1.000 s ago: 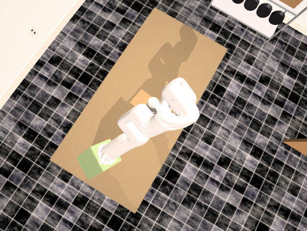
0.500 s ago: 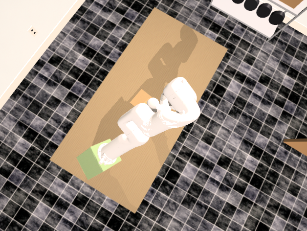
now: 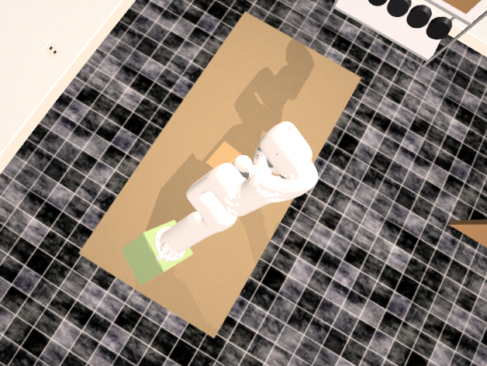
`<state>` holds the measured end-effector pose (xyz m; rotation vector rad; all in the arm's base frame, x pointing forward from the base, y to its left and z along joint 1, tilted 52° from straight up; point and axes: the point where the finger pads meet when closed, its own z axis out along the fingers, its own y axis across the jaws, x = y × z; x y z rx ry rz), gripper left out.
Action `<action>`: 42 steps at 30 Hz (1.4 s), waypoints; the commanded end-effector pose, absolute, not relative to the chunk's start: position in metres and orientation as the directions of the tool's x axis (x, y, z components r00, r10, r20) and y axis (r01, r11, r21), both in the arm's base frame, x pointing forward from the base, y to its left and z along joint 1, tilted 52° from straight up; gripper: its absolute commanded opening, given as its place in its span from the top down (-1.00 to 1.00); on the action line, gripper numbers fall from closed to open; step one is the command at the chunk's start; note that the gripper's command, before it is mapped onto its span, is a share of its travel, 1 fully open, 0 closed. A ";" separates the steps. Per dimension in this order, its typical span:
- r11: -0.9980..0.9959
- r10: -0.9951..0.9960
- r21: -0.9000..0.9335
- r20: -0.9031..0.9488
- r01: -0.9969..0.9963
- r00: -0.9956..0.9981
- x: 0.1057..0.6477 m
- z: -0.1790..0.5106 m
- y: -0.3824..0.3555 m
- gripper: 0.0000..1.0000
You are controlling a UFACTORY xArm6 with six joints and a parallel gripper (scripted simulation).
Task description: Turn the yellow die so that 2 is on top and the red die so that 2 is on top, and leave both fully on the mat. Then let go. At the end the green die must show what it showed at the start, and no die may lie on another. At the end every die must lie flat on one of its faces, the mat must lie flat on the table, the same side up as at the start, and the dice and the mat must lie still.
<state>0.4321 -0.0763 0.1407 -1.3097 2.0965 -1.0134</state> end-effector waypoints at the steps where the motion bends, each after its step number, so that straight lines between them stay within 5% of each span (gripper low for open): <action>1: 0.273 -0.900 -0.786 -0.004 -0.555 -0.436 0.432 0.141 -0.076 0.38; 27: 0.273 -0.900 -0.786 -0.004 -0.555 -0.436 0.432 0.141 -0.076 0.38; 28: 0.273 -0.900 -0.786 -0.004 -0.555 -0.436 0.432 0.141 -0.076 0.78; 42: 0.273 -0.900 -0.786 -0.004 -0.555 -0.436 0.432 0.141 -0.076 0.78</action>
